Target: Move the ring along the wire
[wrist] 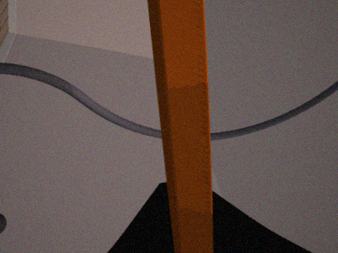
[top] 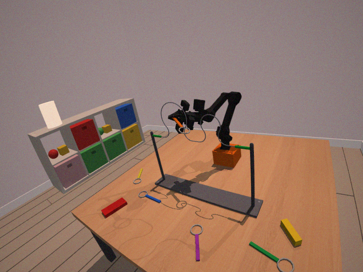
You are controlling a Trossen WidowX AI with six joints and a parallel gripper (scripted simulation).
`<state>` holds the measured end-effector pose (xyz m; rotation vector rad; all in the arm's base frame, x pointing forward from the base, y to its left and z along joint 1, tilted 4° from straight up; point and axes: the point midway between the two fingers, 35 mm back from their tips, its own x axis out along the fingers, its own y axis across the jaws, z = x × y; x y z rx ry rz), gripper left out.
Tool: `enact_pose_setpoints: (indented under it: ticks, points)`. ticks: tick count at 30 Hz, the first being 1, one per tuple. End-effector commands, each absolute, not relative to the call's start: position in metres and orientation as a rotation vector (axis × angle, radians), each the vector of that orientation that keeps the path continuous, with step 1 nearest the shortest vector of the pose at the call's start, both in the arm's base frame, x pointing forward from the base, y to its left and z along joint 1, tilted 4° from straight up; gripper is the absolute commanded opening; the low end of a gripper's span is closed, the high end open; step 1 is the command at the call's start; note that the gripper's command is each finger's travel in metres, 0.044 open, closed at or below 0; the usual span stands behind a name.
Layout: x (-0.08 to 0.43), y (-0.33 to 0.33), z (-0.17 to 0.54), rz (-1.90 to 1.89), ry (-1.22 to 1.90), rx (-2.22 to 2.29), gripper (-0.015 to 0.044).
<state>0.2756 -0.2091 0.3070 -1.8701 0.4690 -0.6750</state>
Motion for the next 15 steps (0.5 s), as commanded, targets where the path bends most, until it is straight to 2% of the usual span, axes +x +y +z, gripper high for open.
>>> enact_pose_setpoints:
  ticks: [1, 15]
  points:
    - [0.271, -0.211, 0.294, -0.693, 0.497, -1.779, -0.0150]
    - [0.268, -0.214, 0.242, -0.639, 0.548, -1.442, -0.0150]
